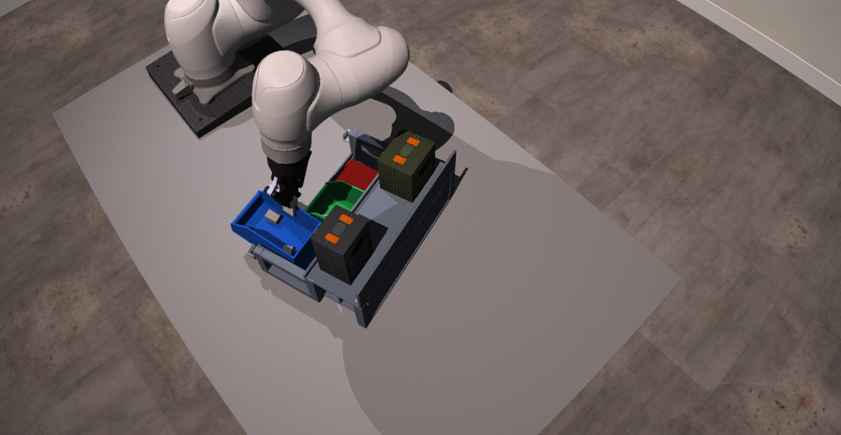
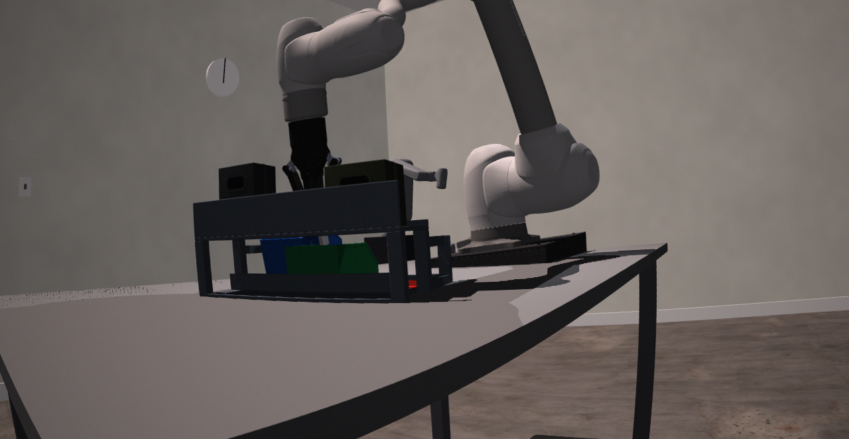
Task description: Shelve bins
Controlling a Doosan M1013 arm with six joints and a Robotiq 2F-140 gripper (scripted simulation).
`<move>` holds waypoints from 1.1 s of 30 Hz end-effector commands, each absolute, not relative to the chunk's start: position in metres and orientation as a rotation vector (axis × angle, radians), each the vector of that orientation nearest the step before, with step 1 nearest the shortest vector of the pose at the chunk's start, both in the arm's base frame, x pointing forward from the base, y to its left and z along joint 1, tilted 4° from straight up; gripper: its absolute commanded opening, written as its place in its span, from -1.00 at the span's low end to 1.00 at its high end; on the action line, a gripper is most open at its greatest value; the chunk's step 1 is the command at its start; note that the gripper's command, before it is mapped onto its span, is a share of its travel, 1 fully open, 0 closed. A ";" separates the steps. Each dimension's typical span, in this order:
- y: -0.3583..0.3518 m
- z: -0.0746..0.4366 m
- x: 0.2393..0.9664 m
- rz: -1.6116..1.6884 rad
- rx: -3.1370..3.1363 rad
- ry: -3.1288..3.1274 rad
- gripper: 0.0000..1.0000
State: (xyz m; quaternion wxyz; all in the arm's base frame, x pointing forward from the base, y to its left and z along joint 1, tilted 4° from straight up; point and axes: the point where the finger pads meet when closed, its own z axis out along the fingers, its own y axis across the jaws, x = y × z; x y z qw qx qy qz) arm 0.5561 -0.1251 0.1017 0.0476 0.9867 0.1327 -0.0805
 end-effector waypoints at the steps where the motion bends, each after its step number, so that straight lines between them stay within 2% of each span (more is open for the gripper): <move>1: -0.125 0.102 0.556 -0.245 3.009 0.405 -0.80; 33: -0.125 0.098 0.556 -0.245 3.009 0.405 -0.80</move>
